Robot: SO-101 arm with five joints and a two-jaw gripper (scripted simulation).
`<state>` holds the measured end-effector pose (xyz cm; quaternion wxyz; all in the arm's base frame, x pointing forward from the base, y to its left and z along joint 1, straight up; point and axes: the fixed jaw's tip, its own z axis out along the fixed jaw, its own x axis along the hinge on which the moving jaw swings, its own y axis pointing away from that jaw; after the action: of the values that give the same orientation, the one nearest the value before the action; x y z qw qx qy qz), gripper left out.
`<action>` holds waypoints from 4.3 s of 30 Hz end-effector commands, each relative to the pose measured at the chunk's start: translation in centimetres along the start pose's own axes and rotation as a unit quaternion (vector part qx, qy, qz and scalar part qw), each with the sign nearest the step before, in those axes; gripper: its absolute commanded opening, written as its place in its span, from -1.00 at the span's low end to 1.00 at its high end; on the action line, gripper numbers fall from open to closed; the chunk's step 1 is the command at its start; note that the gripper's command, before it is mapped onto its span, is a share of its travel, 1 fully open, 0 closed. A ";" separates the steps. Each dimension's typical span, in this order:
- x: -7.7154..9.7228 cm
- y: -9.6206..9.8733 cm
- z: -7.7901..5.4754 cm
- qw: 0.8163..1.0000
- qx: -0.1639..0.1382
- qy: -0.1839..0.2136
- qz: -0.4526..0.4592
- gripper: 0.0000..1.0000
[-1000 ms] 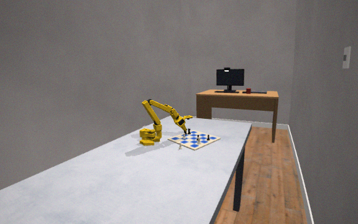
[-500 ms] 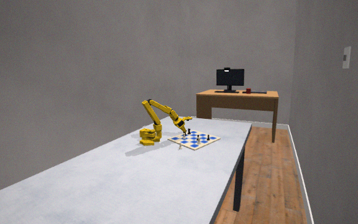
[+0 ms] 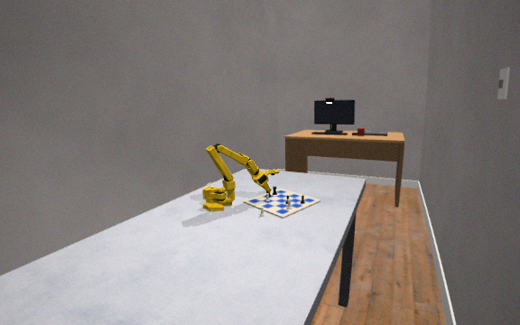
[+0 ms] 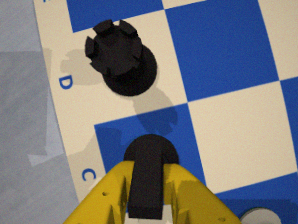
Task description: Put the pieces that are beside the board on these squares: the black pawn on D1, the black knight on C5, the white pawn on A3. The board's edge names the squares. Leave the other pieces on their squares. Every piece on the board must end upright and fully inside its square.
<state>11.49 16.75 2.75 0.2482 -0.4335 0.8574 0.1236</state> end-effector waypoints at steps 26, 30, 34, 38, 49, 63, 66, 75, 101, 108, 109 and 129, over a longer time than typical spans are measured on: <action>0.4 -0.1 0.0 1.000 0.002 0.009 0.000 -0.85; 0.4 -0.1 0.0 1.000 0.002 0.009 0.000 -0.78; 0.4 -0.1 0.0 1.000 0.002 0.009 0.000 -0.74; 0.4 -0.1 0.0 1.000 0.002 0.009 0.000 -0.73; 0.4 0.2 -0.1 1.000 -0.003 0.009 0.000 -0.73; 0.4 0.7 -0.1 1.000 -0.009 0.009 -0.008 -0.73; 0.4 0.8 -0.1 1.000 -0.010 0.009 -0.010 -0.73; 0.3 0.8 -0.1 1.000 -0.010 0.009 -0.010 -0.73; -0.2 0.7 -0.7 1.000 -0.010 0.009 -0.009 -0.73; -0.5 0.7 -1.3 1.000 -0.010 0.009 -0.009 -0.73; -0.6 0.7 -1.4 1.000 -0.010 0.009 -0.009 -0.73; -1.8 0.7 -3.4 1.000 -0.010 0.008 -0.009 -0.73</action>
<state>10.79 16.74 5.94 0.2323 -0.4462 0.8558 0.1203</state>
